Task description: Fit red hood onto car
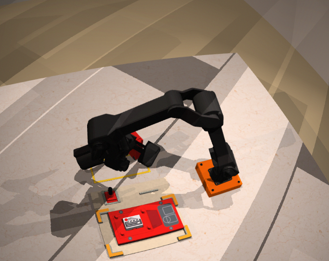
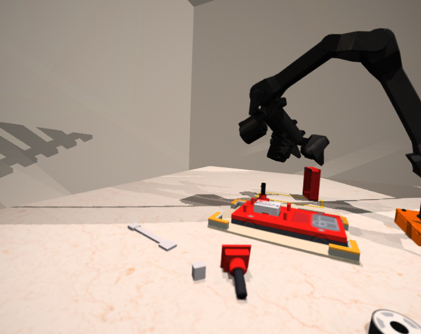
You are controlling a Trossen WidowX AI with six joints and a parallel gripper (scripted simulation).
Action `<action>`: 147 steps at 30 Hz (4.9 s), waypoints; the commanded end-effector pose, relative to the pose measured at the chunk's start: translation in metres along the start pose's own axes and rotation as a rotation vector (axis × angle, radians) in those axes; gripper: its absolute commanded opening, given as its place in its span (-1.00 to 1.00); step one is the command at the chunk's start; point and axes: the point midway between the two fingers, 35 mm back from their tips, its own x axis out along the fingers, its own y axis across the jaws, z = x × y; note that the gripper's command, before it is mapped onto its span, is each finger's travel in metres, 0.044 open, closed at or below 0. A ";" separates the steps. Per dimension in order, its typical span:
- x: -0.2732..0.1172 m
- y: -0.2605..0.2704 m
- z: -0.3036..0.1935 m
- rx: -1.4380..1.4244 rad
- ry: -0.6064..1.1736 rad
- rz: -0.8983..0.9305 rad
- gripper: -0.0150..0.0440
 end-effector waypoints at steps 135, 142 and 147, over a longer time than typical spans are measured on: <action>0.051 -0.025 -0.002 1.790 -0.434 0.907 -0.49; 0.045 -0.028 -0.001 1.790 -0.434 0.907 -0.49; 0.027 -0.033 -0.024 1.790 -0.434 0.907 -0.49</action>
